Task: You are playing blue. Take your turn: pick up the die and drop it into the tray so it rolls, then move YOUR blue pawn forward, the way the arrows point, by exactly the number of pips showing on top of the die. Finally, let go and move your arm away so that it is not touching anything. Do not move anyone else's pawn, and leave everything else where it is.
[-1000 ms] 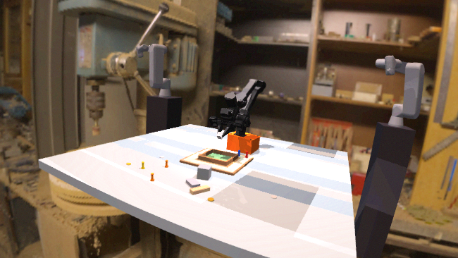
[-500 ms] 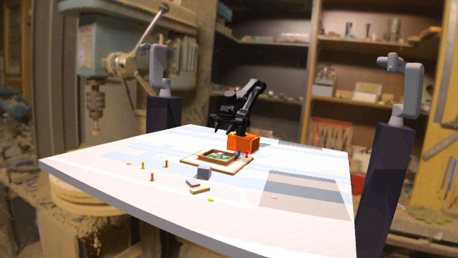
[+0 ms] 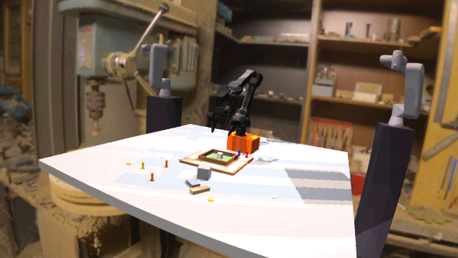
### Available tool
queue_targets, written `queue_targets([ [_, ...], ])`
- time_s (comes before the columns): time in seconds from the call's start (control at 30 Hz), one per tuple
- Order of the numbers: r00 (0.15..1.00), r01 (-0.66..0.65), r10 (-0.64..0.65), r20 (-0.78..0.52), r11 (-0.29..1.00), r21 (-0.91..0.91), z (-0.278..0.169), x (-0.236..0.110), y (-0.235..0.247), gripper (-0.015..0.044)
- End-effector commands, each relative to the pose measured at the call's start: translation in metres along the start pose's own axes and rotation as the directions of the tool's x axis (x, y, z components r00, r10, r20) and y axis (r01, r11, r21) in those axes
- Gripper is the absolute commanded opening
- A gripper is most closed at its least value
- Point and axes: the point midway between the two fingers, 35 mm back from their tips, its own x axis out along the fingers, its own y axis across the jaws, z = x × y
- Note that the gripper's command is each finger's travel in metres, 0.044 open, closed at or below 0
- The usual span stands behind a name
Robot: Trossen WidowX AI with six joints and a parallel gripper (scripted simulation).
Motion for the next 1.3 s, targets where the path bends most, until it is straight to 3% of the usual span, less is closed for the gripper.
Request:
queue_targets([
  [0.0, 0.984, 0.004, -0.006, -0.178, 1.000, -0.012, -0.001, 0.013, 0.000, 0.0440],
  [0.2, 0.915, 0.004, -0.012, -0.404, 1.000, -0.019, -0.005, 0.030, 0.000, 0.0440],
  [0.33, 0.932, 0.004, -0.006, -0.362, 1.000, -0.007, -0.005, 0.028, 0.000, 0.0440],
  [0.47, 0.927, 0.033, 0.000, -0.374, 0.996, 0.082, -0.020, 0.025, 0.013, 0.0335],
  [0.63, 0.908, 0.143, 0.006, -0.418, 0.936, 0.323, -0.077, 0.016, 0.047, 0.0204],
  [0.77, 0.894, 0.216, -0.005, -0.448, 0.880, 0.422, -0.120, 0.009, 0.062, 0.0200],
  [1.27, 0.893, 0.219, -0.005, -0.449, 0.877, 0.427, -0.129, 0.022, 0.063, 0.0200],
])
